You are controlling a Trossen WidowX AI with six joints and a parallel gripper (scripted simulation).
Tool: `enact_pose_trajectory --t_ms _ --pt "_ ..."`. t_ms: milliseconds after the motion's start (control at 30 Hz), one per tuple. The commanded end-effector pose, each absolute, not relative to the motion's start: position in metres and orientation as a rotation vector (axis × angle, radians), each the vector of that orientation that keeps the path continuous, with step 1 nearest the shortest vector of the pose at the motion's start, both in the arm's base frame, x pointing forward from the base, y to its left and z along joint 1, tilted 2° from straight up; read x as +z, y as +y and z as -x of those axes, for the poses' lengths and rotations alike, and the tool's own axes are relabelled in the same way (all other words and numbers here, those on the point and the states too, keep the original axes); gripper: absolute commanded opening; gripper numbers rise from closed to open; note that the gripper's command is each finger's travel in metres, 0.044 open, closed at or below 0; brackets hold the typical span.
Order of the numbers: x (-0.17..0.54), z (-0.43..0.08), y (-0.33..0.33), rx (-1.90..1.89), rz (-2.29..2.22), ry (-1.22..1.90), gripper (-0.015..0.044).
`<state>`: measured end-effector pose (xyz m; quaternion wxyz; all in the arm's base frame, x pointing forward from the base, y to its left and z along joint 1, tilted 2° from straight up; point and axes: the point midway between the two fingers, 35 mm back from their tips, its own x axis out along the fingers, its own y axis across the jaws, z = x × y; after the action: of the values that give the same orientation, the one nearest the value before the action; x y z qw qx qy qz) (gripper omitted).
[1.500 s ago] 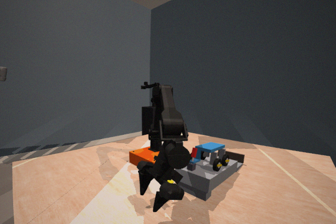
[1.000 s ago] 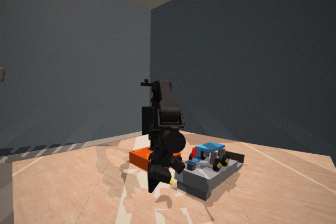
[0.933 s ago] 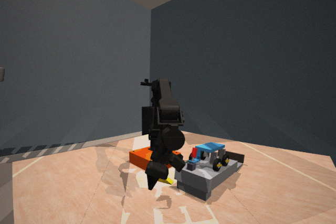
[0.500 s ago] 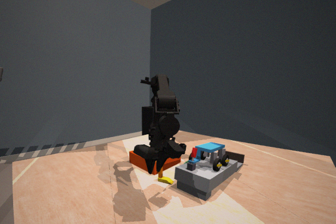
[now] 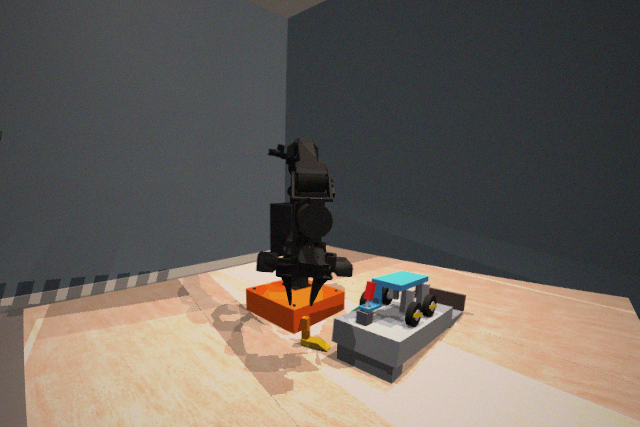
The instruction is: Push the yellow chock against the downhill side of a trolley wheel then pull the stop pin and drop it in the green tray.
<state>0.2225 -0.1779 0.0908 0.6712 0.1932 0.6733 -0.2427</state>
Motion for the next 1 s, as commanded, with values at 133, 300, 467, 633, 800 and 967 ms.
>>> enact_pose_trajectory --t_ms 133,300,467,633,800,967 --pt "0.098 -0.2 -0.151 -0.801 -0.802 1.42 0.019" --pt "0.1 -0.191 -0.139 -0.914 -0.962 1.369 0.019" --pt "0.1 -0.191 -0.139 -0.914 -0.962 1.369 0.019" --pt "0.085 -0.191 -0.14 -0.914 -0.962 1.369 0.019" --pt "0.07 -0.192 -0.14 -0.914 -0.962 1.369 0.019" --pt "0.056 -0.191 -0.138 -0.914 -0.962 1.37 0.019"
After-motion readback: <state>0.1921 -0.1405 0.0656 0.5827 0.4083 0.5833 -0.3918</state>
